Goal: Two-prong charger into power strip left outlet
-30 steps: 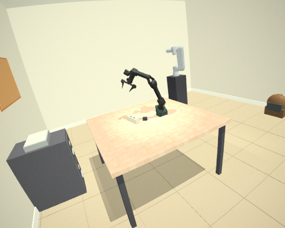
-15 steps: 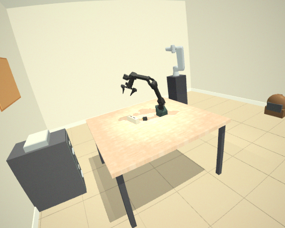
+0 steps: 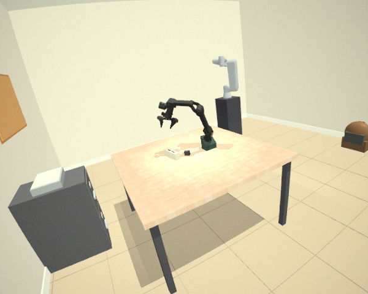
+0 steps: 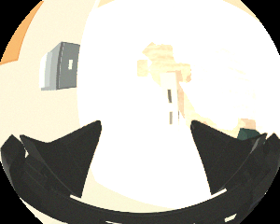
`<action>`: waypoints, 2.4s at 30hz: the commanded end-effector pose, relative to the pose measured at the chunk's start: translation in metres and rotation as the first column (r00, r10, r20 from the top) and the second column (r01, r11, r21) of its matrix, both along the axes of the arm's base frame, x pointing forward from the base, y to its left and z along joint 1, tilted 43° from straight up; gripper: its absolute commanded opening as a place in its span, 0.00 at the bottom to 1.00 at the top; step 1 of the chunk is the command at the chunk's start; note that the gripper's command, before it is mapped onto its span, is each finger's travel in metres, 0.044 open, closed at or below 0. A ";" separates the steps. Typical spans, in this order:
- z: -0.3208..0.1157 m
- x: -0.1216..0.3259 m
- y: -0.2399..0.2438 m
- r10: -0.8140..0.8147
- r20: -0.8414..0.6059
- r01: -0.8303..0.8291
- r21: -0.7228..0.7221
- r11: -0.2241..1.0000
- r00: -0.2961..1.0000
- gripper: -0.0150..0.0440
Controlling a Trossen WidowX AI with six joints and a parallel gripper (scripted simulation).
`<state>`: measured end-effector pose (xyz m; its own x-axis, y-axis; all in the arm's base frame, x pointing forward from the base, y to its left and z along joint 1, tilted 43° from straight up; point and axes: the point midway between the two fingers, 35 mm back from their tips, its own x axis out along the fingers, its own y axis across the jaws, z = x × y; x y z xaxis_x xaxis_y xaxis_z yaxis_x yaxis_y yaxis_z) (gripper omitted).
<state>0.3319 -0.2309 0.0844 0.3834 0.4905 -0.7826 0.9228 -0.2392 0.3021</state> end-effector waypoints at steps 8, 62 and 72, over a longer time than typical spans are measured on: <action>-0.015 -0.004 0.037 0.160 0.035 -0.160 -0.010 0.987 0.986 1.00; -0.082 -0.097 0.206 0.775 0.226 -0.785 -0.063 0.616 0.590 1.00; -0.086 -0.102 0.214 0.785 0.232 -0.796 -0.065 0.602 0.575 1.00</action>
<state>0.2309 -0.0199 0.0003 -0.0205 0.7094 -0.7045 0.6669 0.5347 0.5190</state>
